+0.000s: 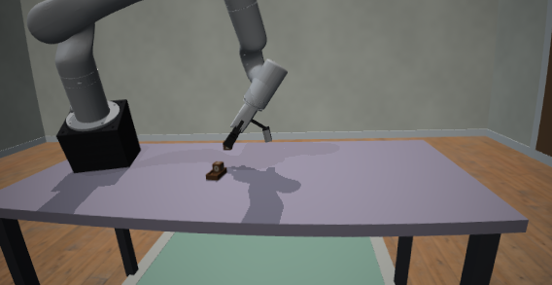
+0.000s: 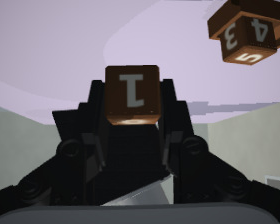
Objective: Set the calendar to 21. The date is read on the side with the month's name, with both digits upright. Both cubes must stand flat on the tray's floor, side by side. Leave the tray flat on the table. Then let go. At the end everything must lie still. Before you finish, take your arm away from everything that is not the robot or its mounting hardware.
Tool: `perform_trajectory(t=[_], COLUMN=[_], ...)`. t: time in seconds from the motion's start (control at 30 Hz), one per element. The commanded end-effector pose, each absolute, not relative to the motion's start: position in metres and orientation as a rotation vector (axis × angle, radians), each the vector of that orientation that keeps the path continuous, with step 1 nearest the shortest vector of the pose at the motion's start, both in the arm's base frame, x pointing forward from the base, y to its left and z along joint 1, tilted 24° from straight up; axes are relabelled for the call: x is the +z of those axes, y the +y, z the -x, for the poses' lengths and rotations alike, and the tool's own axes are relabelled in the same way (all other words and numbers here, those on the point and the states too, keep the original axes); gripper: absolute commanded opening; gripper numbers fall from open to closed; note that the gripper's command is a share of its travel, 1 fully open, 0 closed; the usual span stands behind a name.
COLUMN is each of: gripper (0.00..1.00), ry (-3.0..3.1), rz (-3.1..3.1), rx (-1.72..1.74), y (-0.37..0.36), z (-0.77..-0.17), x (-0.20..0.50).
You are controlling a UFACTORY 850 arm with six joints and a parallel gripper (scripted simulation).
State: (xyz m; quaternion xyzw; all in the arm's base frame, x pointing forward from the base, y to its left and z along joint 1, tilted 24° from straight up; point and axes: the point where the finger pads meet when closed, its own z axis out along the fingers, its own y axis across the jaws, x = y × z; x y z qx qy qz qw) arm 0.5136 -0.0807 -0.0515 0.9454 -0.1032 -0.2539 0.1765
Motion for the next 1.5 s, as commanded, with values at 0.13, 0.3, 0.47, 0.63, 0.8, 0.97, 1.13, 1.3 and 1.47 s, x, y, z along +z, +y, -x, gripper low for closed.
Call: perform_trajectory(t=[0.13, 0.3, 0.47, 0.63, 0.8, 0.97, 1.13, 1.3, 1.47], gripper=[0.27, 0.27, 0.27, 0.27, 0.27, 0.27, 0.27, 0.27, 0.27], ry=[-0.292, -0.292, -0.292, -0.292, -0.292, -0.292, -0.292, -0.292, -0.292], rz=[-2.677, -2.677, -2.677, -2.677, -2.677, -2.677, -2.677, -2.677, -2.677], rx=[-0.717, -0.717, -0.717, -0.717, -0.717, -0.717, -0.717, -0.717, -0.717], y=[-0.085, -0.089, -0.091, -0.094, -0.097, -0.099, -0.1, -0.101, -0.102], z=[-0.515, -0.516, -0.516, -0.517, -0.517, -0.518, -0.518, -0.518, -0.518], x=[-0.062, -0.07, -0.075, -0.083, -0.09, -0.094, -0.097, -0.1, -0.101])
